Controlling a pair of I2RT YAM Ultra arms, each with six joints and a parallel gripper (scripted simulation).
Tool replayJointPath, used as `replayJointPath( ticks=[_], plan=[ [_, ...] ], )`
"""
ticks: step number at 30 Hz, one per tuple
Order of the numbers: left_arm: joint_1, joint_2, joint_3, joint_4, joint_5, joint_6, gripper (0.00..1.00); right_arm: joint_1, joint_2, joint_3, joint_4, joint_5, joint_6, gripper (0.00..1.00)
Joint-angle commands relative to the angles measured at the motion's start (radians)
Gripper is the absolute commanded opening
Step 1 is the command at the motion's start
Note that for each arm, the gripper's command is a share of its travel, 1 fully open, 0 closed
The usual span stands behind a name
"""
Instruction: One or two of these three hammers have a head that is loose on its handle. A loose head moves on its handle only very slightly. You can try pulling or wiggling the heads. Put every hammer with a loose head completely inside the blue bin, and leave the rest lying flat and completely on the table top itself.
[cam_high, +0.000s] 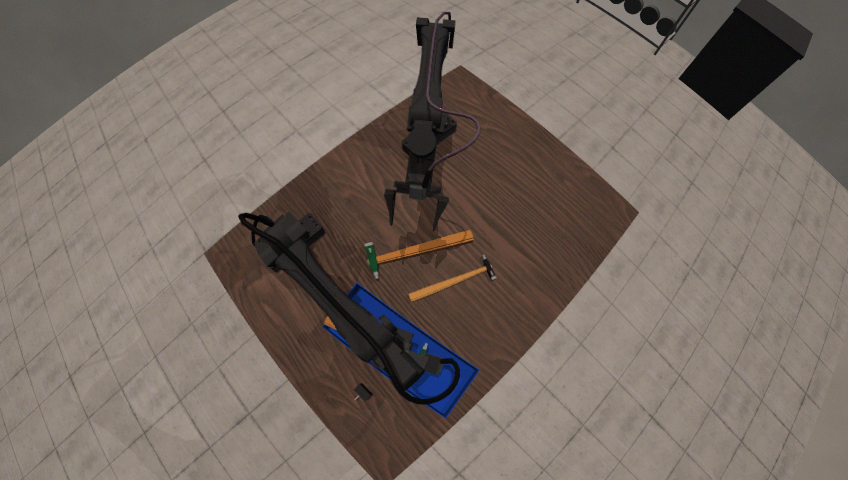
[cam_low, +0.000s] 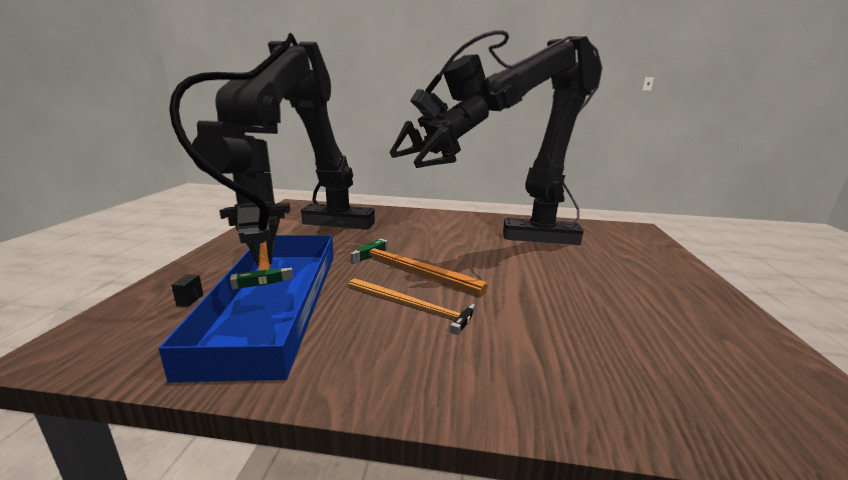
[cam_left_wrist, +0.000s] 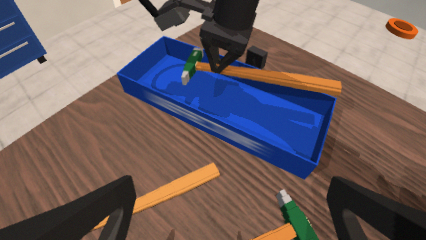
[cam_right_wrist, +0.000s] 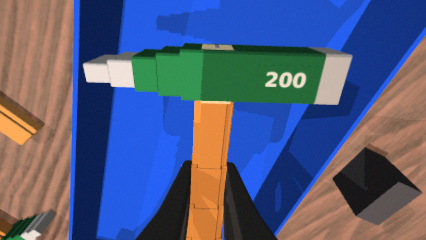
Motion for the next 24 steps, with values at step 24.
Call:
replayJointPath(
  ticks=[24],
  plan=[
    [-0.007, 0.009, 0.035, 0.004, -0.005, 0.000, 1.00, 0.035, -0.049, -0.078, 0.115, 0.074, 0.266, 0.10]
  ],
)
